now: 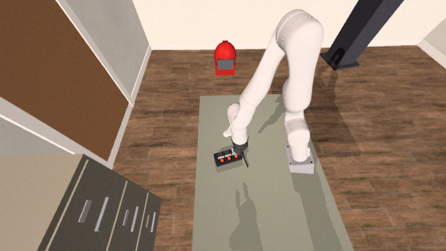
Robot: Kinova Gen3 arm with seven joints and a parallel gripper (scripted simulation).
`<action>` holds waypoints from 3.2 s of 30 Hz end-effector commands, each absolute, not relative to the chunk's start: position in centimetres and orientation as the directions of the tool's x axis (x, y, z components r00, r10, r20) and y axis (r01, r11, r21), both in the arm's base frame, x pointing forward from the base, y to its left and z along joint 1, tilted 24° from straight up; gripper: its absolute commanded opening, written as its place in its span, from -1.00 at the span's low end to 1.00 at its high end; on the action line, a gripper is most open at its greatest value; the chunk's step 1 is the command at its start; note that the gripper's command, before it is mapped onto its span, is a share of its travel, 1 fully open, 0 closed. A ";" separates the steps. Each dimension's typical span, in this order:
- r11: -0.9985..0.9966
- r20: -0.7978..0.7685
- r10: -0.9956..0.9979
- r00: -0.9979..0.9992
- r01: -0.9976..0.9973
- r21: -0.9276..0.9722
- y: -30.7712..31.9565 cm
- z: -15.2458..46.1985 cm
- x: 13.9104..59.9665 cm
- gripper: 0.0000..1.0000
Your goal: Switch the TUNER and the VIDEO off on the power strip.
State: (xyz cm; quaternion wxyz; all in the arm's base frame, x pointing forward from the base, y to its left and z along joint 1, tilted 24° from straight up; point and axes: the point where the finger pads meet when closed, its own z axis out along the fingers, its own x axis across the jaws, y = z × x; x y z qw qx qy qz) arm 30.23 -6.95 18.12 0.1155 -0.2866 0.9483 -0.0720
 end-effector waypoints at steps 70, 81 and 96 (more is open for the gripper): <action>0.801 -0.191 -0.590 -0.784 -0.538 -0.263 -7.4 19.2 31.0 1.00; 0.801 -0.191 -0.590 -0.784 -0.538 -0.263 -7.4 19.2 31.0 1.00; 0.801 -0.191 -0.590 -0.784 -0.538 -0.263 -7.4 19.2 31.0 1.00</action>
